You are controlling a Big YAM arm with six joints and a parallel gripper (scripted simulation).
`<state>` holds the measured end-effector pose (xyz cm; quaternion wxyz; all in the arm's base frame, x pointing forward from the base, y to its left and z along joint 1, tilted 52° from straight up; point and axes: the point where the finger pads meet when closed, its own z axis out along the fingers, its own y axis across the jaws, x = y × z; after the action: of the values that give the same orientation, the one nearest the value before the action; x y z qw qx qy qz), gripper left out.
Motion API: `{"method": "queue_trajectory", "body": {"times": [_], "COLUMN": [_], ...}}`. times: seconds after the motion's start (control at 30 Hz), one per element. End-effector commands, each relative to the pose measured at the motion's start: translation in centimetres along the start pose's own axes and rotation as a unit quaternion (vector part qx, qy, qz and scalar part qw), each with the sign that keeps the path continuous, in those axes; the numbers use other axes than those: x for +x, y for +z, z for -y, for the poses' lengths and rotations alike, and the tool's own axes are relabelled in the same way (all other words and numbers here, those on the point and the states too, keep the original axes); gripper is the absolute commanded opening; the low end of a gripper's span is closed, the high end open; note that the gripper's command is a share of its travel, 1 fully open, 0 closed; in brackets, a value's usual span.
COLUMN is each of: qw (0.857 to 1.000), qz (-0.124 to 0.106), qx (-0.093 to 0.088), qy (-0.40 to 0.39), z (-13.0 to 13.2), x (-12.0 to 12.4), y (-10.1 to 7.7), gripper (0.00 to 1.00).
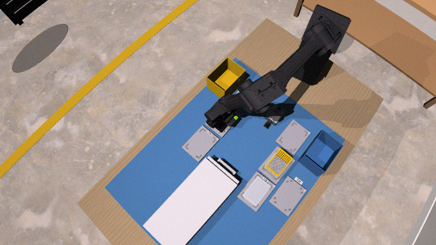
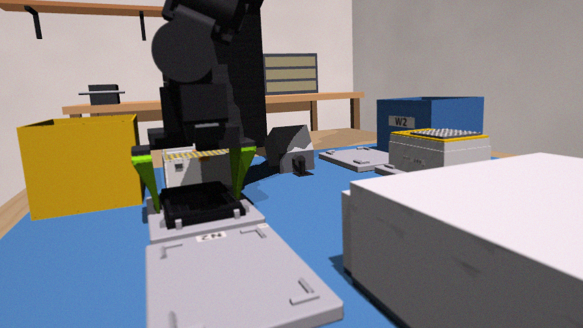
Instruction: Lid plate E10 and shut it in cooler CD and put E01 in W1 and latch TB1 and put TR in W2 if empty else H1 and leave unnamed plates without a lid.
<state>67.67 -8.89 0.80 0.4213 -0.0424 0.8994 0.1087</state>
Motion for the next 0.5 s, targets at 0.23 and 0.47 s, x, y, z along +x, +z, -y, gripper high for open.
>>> {"method": "queue_trajectory", "body": {"times": [0.23, 0.47], "qw": [1.0, 1.0], "qz": [0.018, 0.016], "qx": [0.005, 0.004], "qy": [-0.004, -0.004], "z": [0.55, 0.41], "x": [-1.46, -1.26], "y": [-0.39, -0.35], "gripper": [0.0, 0.0]}}
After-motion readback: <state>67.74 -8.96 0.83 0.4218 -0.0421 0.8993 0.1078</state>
